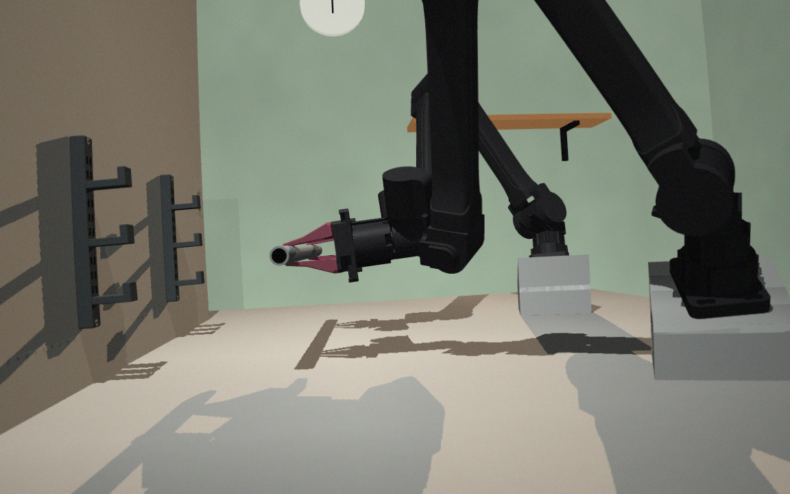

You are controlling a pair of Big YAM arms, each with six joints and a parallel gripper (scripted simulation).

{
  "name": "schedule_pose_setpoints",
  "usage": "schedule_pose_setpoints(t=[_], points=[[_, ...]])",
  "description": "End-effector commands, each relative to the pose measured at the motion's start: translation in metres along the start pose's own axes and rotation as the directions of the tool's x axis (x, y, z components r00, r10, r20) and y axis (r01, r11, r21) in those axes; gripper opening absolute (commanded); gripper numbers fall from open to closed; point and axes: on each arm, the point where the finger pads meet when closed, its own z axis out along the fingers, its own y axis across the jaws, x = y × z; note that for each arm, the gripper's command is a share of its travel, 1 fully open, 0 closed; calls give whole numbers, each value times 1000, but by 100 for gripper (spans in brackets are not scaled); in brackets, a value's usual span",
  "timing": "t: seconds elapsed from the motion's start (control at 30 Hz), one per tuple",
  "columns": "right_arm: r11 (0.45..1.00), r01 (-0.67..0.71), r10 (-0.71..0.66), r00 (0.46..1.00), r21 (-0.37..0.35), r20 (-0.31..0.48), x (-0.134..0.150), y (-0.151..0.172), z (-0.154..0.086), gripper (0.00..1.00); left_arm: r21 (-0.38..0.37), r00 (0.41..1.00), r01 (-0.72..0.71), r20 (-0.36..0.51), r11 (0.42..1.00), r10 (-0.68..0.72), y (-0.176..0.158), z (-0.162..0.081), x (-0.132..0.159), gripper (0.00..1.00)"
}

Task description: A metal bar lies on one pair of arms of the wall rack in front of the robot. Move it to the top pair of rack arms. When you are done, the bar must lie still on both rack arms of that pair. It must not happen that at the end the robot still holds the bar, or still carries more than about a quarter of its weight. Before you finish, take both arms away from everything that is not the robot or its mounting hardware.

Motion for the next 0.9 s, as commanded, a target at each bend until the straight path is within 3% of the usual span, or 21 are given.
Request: schedule_pose_setpoints(t=[0.0,0.37,0.47,0.87], points=[[996,-19,20,1000,91,-2,-6,-33,0,0,-121,997,41,-60,992,-49,42,-33,26,0],[996,-19,20,1000,91,-2,-8,-30,-2,0,-121,997,41,-60,992,-49,39,-42,27,0],[996,-19,20,1000,91,-2,-9,-29,-2,0,-121,997,41,-60,992,-49,46,-55,33,0],[996,-19,20,1000,91,-2,-13,-24,-3,0,-121,997,41,-60,992,-49,44,-57,33,0]])
